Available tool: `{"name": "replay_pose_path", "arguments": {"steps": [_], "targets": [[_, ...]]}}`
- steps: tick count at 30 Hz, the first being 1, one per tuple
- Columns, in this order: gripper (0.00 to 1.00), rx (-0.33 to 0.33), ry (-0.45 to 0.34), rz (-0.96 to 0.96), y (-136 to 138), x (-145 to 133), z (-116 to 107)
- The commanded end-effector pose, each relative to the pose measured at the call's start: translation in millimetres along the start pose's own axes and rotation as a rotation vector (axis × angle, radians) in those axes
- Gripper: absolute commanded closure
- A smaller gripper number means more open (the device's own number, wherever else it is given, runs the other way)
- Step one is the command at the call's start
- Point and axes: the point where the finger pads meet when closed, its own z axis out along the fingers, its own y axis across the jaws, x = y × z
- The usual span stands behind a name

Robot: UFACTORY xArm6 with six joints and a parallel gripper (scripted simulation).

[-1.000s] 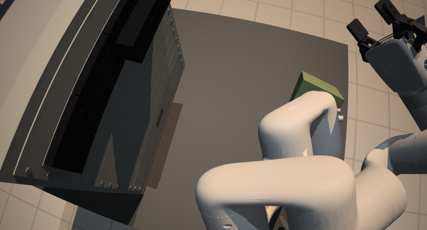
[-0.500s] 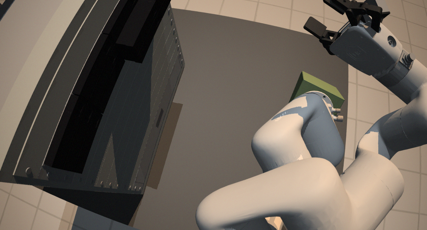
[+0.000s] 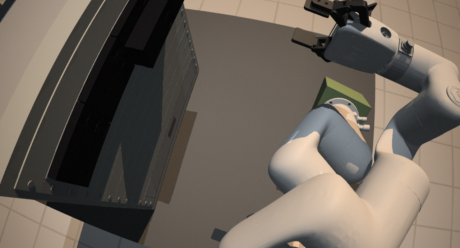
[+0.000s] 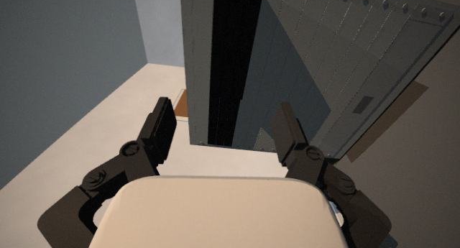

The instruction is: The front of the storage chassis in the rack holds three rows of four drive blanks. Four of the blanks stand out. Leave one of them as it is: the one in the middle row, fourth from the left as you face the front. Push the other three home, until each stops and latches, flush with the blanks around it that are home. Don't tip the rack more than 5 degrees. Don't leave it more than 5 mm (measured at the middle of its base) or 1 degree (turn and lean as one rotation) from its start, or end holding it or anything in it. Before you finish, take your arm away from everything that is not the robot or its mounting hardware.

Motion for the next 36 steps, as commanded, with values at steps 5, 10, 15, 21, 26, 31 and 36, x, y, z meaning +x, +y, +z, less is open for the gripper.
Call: {"name": "replay_pose_path", "arguments": {"steps": [5,10,15,21,26,31,36], "targets": [[0.0,-0.029,-0.086,0.035,8.8,-13.2,22.8],[0.0,-0.037,-0.109,0.046,12.0,-17.7,27.8],[0.0,-0.04,-0.118,0.05,13.1,-19.3,29.5],[0.0,-0.043,-0.125,0.054,14.1,-20.7,31.0],[0.0,-0.043,-0.126,0.054,14.2,-20.8,31.1],[0.0,-0.043,-0.126,0.054,14.2,-20.8,31.1],[0.0,-0.043,-0.126,0.054,14.2,-20.8,31.1]]}}
